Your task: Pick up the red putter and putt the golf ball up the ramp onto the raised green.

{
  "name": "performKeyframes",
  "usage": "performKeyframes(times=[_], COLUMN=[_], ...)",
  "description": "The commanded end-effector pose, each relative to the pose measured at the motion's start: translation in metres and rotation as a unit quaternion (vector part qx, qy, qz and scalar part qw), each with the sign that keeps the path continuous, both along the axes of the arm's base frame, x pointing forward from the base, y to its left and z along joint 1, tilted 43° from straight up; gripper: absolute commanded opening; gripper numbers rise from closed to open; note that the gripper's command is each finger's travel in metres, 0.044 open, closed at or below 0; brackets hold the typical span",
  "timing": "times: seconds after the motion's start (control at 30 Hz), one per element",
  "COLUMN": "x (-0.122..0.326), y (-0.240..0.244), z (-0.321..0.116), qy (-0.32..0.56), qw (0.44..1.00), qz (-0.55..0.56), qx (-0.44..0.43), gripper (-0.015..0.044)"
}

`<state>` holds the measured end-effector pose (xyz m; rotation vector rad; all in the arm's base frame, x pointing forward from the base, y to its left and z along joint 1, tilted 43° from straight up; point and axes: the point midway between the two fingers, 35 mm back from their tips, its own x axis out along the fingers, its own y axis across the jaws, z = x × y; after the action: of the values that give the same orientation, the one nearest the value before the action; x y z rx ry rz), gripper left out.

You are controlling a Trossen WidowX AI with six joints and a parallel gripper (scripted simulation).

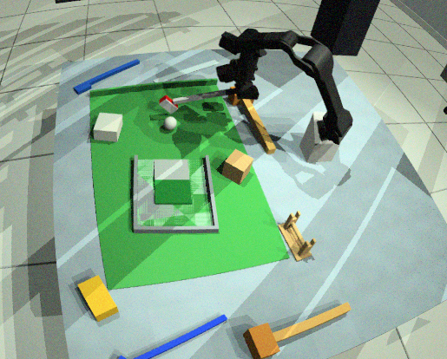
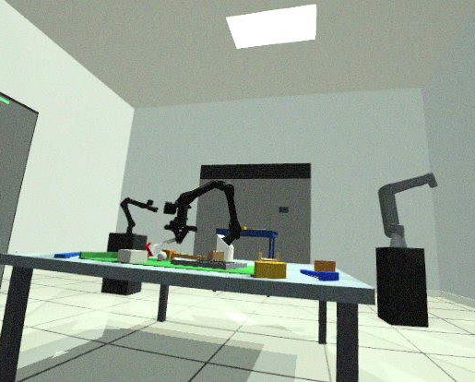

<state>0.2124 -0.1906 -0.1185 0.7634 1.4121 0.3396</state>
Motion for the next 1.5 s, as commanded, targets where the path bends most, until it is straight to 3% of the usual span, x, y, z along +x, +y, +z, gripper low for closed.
performKeyframes(times=[0.0, 1.1, 1.47], x=[0.000, -0.007, 0.026], y=[0.007, -0.008, 0.081], z=[-0.006, -0.027, 0.057], qy=[0.001, 0.004, 0.001], qw=[1.000, 1.000, 1.000], qz=[-0.004, -0.006, -0.004], qx=[0.006, 0.006, 0.009], gripper=[0.0000, 0.0000, 0.0000])
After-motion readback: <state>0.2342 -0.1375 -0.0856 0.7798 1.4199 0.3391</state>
